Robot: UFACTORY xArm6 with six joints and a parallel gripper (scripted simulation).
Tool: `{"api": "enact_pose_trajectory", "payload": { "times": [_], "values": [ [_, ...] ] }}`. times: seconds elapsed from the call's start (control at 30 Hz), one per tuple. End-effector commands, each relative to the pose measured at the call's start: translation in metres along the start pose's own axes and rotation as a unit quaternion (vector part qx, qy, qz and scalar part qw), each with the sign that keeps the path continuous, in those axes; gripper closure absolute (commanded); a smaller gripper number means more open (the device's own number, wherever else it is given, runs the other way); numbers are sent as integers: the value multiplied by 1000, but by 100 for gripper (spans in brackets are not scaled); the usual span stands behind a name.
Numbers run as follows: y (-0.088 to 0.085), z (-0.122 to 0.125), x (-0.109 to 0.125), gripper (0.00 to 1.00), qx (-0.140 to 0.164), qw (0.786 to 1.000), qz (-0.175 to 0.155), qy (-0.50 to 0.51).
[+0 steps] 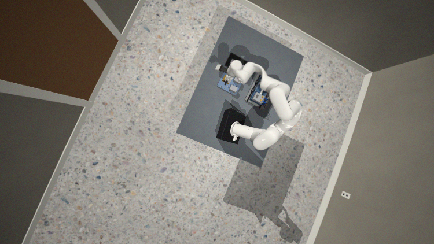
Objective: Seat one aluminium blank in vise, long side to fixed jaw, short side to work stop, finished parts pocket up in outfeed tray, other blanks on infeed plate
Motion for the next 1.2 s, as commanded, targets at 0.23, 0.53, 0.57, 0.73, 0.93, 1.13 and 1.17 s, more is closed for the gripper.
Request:
{"api": "enact_pose_trajectory", "payload": {
  "times": [0.23, 0.53, 0.57, 0.73, 0.93, 1.13, 1.17],
  "values": [
    [0, 1, -1, 100, 1, 1000, 2, 1],
    [8, 1, -1, 100, 1, 1000, 2, 1],
    [10, 1, -1, 100, 1, 1000, 2, 1],
    [16, 1, -1, 100, 1, 1000, 2, 1],
    [24, 1, -1, 100, 1, 1000, 2, 1],
    [37, 1, -1, 100, 1, 1000, 2, 1],
    [39, 1, -1, 100, 1, 1000, 2, 1]
  ]
}}
Point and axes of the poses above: the point where the finger pads meet when closed, its own y axis out along the fingers, its own z axis across the jaws, x = y × z, the point moved 6 cm from there along -y, back along the fingers, and after that the axes turned 15 degrees about y, right-handed, at the moved point
